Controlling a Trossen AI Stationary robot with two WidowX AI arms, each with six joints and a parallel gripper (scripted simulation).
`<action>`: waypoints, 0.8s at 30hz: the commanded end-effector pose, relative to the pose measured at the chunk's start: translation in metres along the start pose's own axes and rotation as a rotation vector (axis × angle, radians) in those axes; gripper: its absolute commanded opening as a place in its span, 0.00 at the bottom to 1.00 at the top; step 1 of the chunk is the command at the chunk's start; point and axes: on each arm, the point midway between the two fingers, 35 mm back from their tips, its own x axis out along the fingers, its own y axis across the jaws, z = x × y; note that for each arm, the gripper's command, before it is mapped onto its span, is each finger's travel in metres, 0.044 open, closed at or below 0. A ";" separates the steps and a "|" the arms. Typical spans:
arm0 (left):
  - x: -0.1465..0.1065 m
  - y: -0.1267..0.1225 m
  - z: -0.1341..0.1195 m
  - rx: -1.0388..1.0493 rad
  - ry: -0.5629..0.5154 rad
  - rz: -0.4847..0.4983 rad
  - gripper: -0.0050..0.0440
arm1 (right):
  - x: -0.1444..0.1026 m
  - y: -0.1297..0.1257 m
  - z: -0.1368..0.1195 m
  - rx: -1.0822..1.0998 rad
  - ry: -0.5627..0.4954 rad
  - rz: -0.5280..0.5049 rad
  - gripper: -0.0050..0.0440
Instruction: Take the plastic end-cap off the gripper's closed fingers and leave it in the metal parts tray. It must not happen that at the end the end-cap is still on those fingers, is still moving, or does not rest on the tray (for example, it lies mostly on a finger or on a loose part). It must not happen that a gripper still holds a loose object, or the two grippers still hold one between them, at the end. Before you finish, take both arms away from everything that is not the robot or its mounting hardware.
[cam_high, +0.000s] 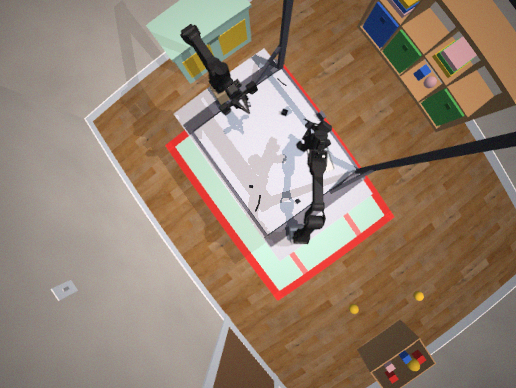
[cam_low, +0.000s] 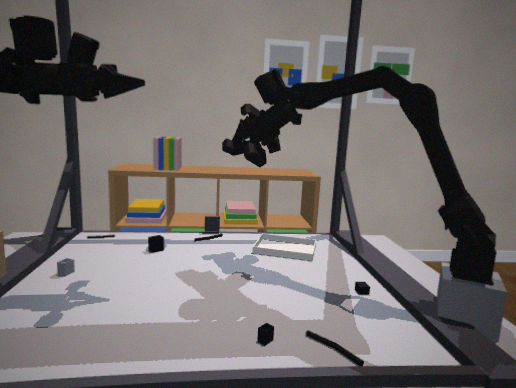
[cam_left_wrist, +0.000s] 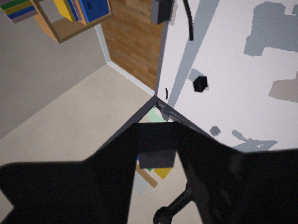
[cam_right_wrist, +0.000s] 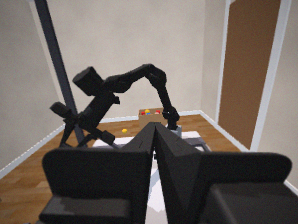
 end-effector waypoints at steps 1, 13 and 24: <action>-0.011 0.012 -0.008 -0.003 0.019 0.030 0.10 | -0.012 -0.009 0.008 -0.157 -0.041 -0.031 0.10; -0.006 0.008 0.000 -0.124 -0.004 0.013 0.10 | -0.010 -0.007 0.007 -0.127 -0.034 -0.026 0.10; 0.005 -0.001 0.020 -0.476 -0.051 -0.041 0.10 | -0.010 -0.007 0.007 -0.127 -0.034 -0.026 0.10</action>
